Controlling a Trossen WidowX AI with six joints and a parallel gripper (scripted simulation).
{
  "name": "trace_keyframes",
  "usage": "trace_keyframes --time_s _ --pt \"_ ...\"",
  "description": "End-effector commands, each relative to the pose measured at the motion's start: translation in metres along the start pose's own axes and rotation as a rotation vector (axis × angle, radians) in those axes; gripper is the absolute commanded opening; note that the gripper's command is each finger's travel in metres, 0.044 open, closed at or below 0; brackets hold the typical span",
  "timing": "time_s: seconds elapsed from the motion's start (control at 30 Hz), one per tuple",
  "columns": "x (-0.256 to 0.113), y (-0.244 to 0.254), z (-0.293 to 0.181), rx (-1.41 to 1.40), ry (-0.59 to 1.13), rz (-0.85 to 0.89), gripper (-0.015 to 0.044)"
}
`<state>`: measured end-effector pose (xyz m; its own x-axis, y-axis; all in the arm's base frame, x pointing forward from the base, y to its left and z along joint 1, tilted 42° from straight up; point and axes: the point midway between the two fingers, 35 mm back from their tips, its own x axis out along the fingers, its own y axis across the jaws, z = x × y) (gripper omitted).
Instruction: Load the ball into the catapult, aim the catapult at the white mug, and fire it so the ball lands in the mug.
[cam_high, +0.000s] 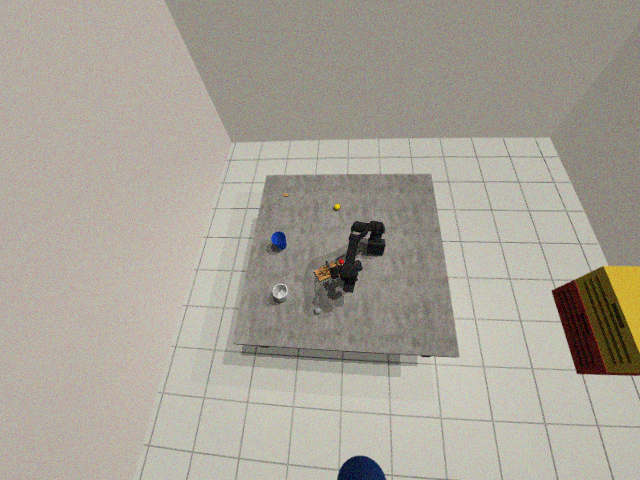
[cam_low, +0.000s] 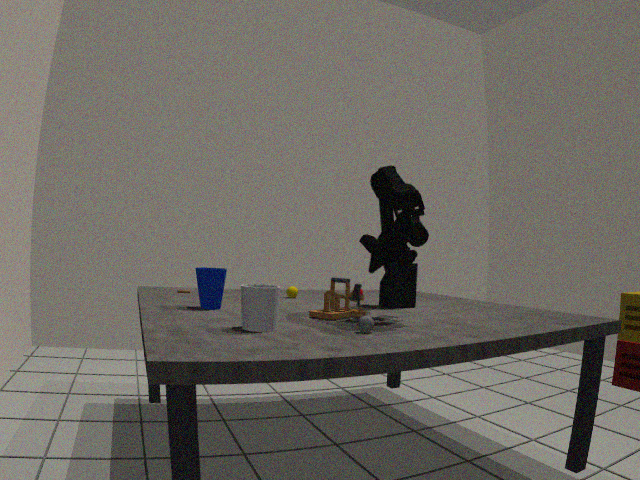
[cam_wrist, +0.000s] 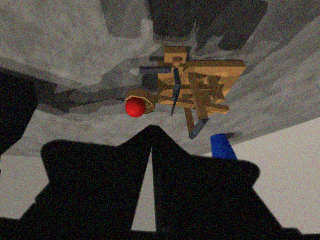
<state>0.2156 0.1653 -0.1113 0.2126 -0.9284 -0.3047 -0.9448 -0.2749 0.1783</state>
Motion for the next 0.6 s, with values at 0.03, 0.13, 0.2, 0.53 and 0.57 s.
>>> trace_keyframes --time_s 0.03,0.13,0.2,0.53,0.57 --pt "0.0035 0.0150 -0.0097 -0.117 0.087 0.001 0.0000" --pt "0.0035 0.0150 -0.0097 -0.117 0.087 0.001 0.0000" --pt "0.0035 0.0150 -0.0097 -0.117 0.087 0.001 0.0000" --pt "0.0120 0.0150 -0.0035 -0.127 0.092 0.003 0.0000" --pt "0.0134 0.0150 -0.0025 -0.129 0.093 0.004 0.0000"
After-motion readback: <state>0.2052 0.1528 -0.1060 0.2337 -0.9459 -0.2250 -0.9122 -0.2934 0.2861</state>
